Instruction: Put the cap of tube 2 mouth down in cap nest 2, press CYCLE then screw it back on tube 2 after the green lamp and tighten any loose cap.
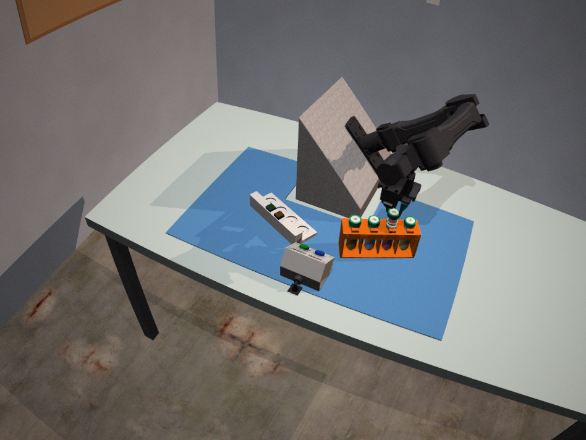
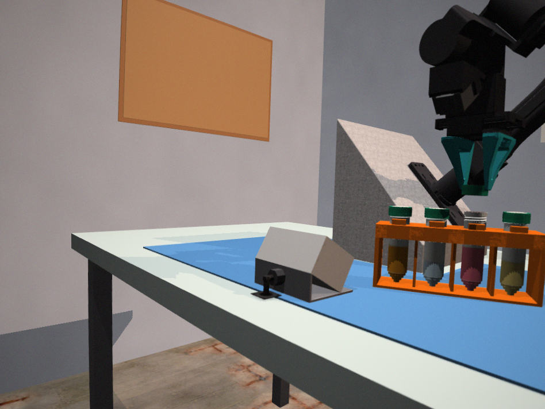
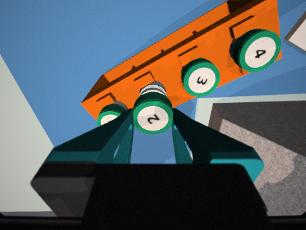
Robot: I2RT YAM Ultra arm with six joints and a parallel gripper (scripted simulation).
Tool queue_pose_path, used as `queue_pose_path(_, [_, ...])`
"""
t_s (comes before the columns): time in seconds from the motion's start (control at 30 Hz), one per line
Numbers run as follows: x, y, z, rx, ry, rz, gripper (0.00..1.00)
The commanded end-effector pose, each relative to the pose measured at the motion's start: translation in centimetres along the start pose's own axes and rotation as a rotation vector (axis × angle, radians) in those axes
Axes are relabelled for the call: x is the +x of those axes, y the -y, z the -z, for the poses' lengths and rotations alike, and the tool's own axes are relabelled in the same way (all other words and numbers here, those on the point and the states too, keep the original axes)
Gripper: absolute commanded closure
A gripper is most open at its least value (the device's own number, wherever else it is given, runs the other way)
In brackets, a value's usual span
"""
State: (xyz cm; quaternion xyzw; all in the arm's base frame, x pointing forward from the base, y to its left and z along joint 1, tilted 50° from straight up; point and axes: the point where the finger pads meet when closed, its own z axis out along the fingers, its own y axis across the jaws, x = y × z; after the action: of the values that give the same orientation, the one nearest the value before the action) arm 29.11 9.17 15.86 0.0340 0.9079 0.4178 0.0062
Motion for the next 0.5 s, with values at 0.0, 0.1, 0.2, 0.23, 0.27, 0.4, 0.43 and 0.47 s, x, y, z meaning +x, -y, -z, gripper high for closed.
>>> queue_pose_path(0.0, [0.5, 0.1, 0.8, -0.002, -0.009, -0.010, 1.00])
queue_pose_path(0.1, [0.5, 0.1, 0.8, -0.002, -0.009, -0.010, 1.00])
queue_pose_path(0.2, [0.4, 0.9, 0.8, -0.001, -0.009, -0.093, 1.00])
queue_pose_path(0.23, [0.3, 1.8, 0.8, -0.001, -0.009, -0.176, 1.00])
queue_pose_path(0.27, [0.2, 2.6, 0.8, 0.000, -0.009, -0.260, 1.00])
queue_pose_path(0.4, [-0.2, 5.9, 0.8, 0.001, -0.009, -0.387, 1.00])
queue_pose_path(0.43, [-0.3, 6.7, 0.8, 0.001, -0.009, -0.387, 1.00])
queue_pose_path(0.47, [-0.4, 7.6, 0.8, 0.001, -0.009, -0.387, 1.00])
